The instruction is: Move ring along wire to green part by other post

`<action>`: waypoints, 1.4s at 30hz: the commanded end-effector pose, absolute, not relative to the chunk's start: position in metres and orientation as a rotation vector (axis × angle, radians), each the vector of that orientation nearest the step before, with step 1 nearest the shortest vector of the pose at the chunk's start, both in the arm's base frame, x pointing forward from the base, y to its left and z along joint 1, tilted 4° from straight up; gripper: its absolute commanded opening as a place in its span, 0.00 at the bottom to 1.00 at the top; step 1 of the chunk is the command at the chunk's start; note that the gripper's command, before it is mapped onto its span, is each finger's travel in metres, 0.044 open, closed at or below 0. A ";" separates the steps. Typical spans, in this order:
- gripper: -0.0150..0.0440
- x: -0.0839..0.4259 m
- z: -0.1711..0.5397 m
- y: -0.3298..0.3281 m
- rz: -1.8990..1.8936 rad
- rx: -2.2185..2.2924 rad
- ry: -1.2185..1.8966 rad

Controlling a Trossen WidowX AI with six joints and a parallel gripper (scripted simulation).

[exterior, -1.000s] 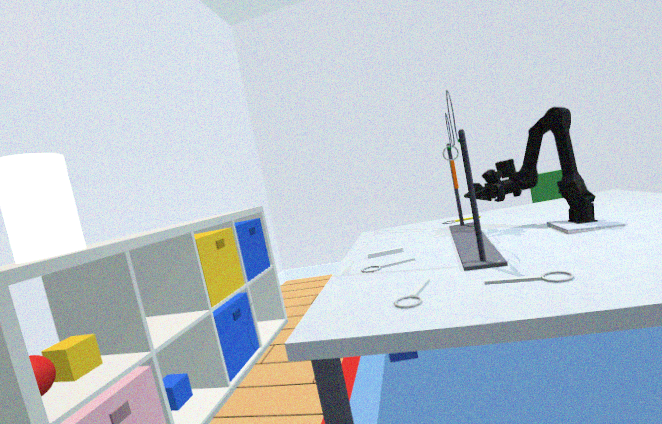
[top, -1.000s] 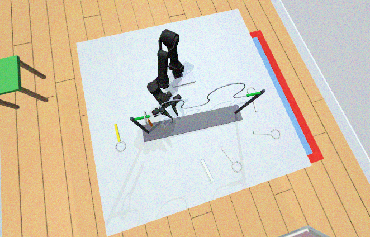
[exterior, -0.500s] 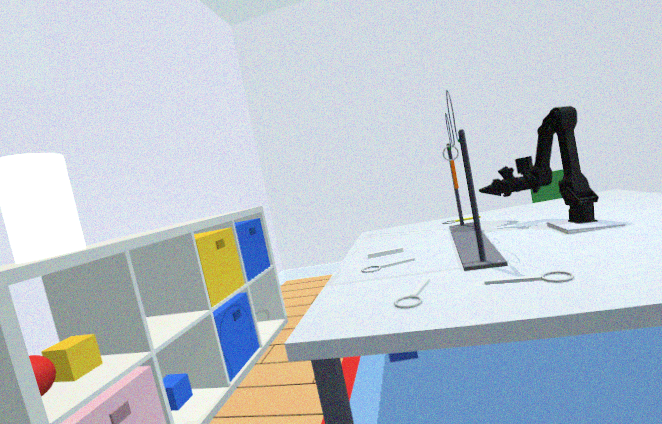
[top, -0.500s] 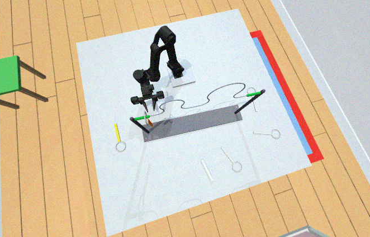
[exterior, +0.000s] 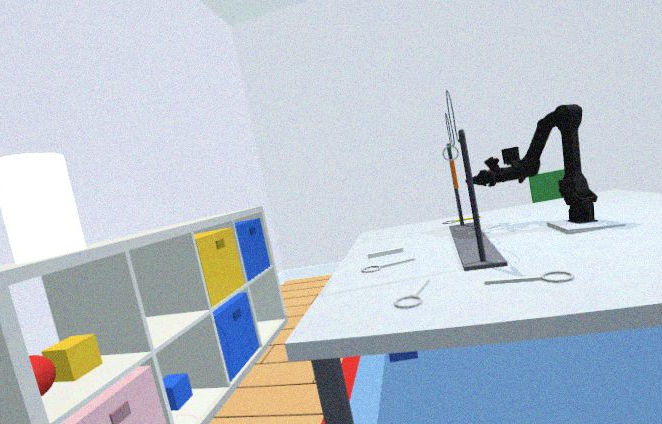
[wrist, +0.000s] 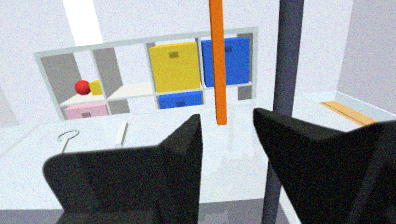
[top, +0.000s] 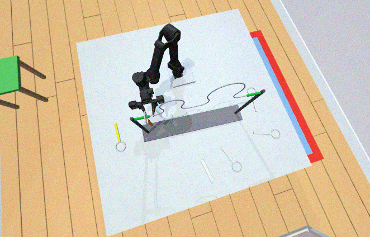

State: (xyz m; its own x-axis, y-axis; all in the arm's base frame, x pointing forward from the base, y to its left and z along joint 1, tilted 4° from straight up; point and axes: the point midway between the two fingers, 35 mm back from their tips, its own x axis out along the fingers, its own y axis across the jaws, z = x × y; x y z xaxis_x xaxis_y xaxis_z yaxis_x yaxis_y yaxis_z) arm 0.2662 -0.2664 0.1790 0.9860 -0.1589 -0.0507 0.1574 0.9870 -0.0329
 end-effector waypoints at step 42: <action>0.53 0.332 0.179 -0.279 -0.165 -0.021 0.050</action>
